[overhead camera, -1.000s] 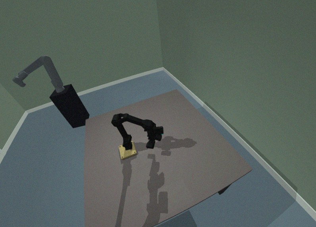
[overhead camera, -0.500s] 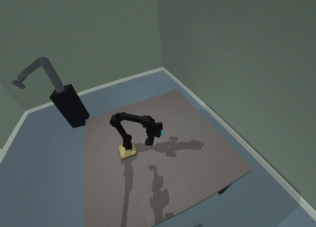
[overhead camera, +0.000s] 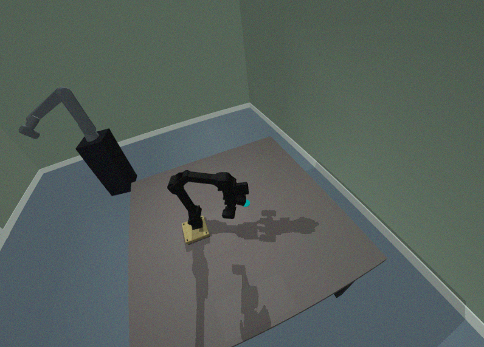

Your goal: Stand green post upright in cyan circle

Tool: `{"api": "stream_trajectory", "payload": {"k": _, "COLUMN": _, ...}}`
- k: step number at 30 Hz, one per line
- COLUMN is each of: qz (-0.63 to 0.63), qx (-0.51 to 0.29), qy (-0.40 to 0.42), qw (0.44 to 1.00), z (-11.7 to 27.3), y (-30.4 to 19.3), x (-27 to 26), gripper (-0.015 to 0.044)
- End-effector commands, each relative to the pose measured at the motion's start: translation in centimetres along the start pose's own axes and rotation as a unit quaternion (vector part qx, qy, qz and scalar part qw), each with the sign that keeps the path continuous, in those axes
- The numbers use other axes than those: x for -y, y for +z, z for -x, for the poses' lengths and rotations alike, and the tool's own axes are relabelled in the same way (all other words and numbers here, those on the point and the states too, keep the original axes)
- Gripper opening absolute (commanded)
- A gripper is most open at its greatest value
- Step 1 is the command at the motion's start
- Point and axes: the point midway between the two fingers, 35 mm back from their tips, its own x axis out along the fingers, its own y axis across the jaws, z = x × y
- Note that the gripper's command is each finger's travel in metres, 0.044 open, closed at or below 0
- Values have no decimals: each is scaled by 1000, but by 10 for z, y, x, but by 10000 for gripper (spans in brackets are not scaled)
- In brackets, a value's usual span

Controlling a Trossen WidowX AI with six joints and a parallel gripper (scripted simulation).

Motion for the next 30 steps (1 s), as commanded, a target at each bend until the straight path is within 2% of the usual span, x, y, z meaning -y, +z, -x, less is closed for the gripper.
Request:
{"api": "stream_trajectory", "payload": {"k": 1, "qz": 43, "qx": 4, "qy": -3, "qw": 999, "z": 4, "y": 6, "x": -8, "gripper": 23}}
{"api": "stream_trajectory", "payload": {"k": 30, "qz": 336, "qx": 10, "qy": -4, "qw": 942, "z": 17, "y": 33, "x": -79, "gripper": 23}}
